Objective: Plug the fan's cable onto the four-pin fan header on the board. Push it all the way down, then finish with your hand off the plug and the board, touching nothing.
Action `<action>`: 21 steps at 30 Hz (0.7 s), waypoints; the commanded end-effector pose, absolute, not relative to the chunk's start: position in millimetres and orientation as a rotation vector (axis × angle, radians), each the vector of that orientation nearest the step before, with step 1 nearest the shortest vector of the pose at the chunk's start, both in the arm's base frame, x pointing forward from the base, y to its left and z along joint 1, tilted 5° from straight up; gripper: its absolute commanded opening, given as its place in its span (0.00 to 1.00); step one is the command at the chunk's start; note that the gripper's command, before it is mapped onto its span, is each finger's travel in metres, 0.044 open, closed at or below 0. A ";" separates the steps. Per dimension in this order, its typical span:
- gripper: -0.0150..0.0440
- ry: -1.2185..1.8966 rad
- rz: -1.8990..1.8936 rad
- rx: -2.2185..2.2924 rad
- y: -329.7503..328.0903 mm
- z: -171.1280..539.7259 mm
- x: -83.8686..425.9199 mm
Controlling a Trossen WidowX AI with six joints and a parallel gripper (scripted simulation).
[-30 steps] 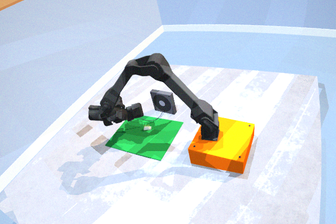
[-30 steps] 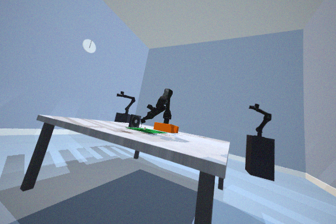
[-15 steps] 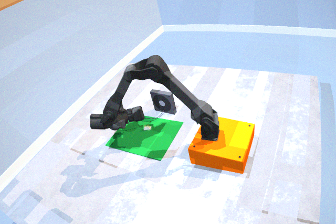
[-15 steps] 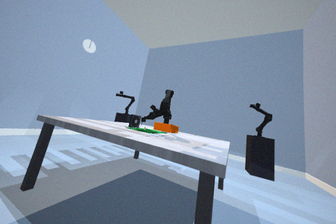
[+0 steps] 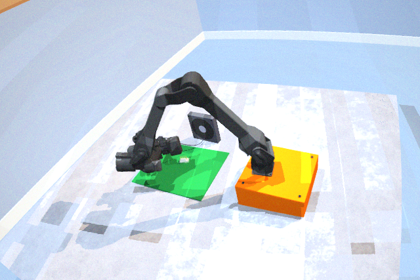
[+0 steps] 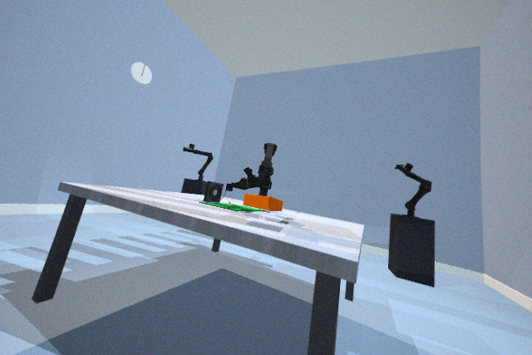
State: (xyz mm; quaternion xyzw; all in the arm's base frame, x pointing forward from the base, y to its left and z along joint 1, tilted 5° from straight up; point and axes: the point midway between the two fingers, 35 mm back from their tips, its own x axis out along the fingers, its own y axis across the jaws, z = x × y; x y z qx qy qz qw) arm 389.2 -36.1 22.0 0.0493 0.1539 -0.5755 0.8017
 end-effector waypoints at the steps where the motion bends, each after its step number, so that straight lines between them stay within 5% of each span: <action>1: 0.25 0.267 -1.227 0.086 -31.6 24.9 386.6; 21: 0.25 0.222 -1.219 0.065 -28.2 32.0 383.3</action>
